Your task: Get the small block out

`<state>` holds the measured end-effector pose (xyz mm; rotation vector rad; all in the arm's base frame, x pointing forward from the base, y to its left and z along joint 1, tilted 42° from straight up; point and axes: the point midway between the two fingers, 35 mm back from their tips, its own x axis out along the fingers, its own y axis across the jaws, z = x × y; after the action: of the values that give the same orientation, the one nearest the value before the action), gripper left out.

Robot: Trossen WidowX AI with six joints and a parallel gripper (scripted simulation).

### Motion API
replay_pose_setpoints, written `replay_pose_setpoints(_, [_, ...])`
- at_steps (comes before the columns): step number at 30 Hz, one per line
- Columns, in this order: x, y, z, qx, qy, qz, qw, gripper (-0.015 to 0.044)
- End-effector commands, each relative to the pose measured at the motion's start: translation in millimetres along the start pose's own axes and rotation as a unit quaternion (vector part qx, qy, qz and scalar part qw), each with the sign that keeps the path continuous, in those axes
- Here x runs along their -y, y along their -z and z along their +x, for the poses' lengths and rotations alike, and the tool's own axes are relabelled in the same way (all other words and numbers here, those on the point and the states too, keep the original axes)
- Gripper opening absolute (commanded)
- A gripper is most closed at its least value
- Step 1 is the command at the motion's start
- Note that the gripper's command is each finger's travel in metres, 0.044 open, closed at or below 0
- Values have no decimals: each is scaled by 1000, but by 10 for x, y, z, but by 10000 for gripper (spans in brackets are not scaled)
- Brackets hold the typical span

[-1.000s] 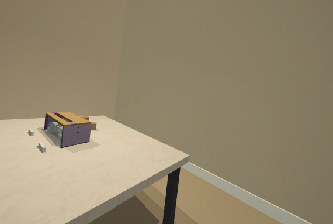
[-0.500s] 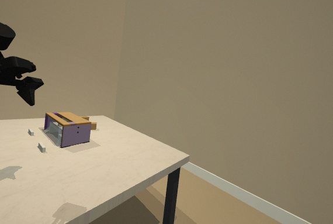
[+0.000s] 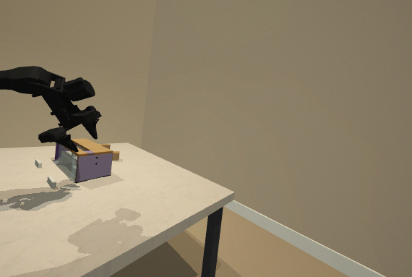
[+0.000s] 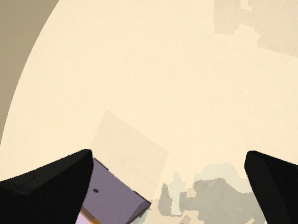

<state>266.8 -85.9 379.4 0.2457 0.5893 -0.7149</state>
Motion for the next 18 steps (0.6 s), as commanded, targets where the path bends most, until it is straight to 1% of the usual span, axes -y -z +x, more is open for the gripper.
replay_pose_setpoints(1, [-501, 483, 266, -88, -14, 53, 995, 400])
replay_pose_setpoints(9, [-1035, 1254, 426, -192, 24, 135, 972, 400])
replay_pose_setpoints(14, [-1254, 1761, 431, -236, 74, 178, 952, 400])
replay_pose_setpoints(18, [-1363, 2169, 397, -256, 125, 208, 936, 400])
